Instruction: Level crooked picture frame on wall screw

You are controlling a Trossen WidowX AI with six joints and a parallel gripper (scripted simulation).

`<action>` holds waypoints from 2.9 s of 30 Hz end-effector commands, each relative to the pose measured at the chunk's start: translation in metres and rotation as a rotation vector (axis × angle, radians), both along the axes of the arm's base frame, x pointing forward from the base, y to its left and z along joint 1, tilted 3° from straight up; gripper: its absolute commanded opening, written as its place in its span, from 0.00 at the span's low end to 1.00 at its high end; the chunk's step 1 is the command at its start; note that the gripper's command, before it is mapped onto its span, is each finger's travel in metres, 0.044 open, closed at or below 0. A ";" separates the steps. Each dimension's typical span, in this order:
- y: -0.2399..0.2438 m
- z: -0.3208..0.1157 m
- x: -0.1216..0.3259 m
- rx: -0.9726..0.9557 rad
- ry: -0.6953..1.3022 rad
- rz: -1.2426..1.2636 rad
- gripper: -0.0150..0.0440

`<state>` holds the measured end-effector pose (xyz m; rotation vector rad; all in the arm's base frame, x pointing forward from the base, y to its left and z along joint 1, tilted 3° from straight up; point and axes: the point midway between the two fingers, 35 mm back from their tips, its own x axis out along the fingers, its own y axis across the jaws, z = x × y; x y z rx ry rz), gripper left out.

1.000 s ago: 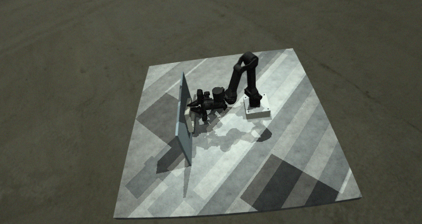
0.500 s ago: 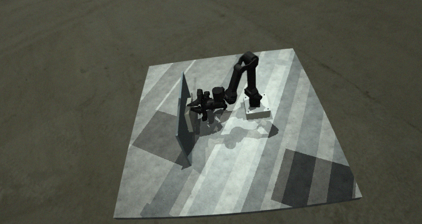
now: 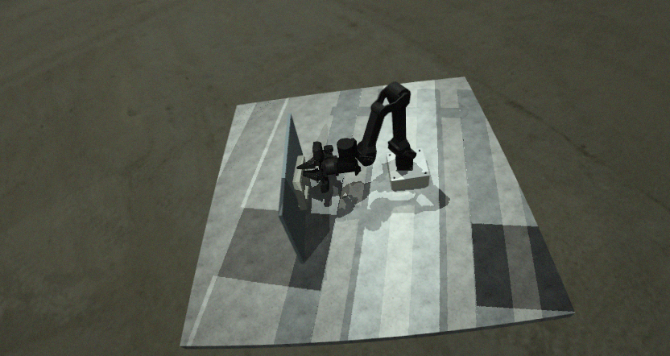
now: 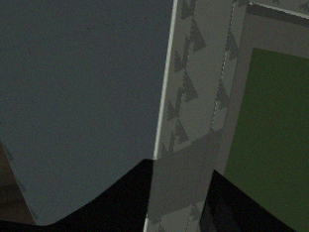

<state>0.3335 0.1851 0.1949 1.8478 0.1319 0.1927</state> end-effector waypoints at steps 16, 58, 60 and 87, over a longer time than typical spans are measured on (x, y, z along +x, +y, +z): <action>0.002 0.004 0.000 0.011 -0.007 0.001 0.25; 0.007 0.003 -0.001 0.011 -0.007 0.001 0.25; 0.007 0.002 -0.001 0.011 -0.007 0.001 0.25; 0.009 -0.003 -0.001 0.001 -0.005 0.004 0.25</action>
